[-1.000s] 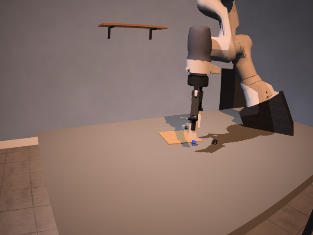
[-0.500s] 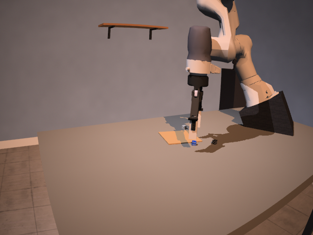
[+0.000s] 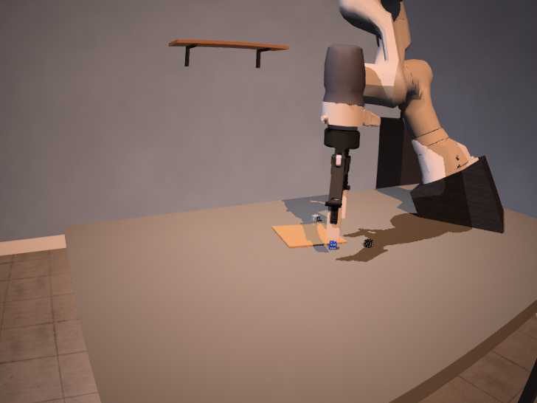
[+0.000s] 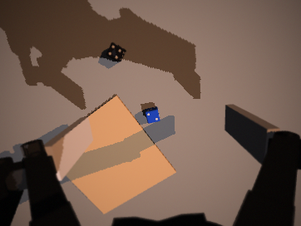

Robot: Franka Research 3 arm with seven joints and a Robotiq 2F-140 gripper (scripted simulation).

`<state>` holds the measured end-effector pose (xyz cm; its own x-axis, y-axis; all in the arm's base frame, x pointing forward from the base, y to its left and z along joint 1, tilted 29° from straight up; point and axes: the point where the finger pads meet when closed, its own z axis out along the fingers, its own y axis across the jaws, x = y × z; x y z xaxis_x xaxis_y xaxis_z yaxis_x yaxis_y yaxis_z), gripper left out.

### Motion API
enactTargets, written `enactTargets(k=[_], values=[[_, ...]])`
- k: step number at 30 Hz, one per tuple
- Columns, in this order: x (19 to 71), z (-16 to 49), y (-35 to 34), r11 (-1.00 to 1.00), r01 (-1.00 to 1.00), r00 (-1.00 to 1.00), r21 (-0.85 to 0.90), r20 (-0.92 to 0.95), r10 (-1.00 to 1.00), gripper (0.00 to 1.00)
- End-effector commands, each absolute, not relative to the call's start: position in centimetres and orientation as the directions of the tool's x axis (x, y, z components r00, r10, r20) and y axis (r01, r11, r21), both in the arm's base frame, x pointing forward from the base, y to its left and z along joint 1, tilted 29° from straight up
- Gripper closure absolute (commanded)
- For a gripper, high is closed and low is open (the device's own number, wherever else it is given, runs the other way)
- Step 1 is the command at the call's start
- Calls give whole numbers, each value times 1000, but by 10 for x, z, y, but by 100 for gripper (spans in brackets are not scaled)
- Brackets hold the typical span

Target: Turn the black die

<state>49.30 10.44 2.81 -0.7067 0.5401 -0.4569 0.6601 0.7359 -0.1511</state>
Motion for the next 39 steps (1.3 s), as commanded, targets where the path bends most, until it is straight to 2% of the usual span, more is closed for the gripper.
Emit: enactTargets(k=[1,14,39], values=[[487,25,105,732,665,-702,-148,-458,545,0],[421,0,120,732,665,-702,-148,-458,545,0],[418,-2,120,732,665,-702,-148,-458,545,0]])
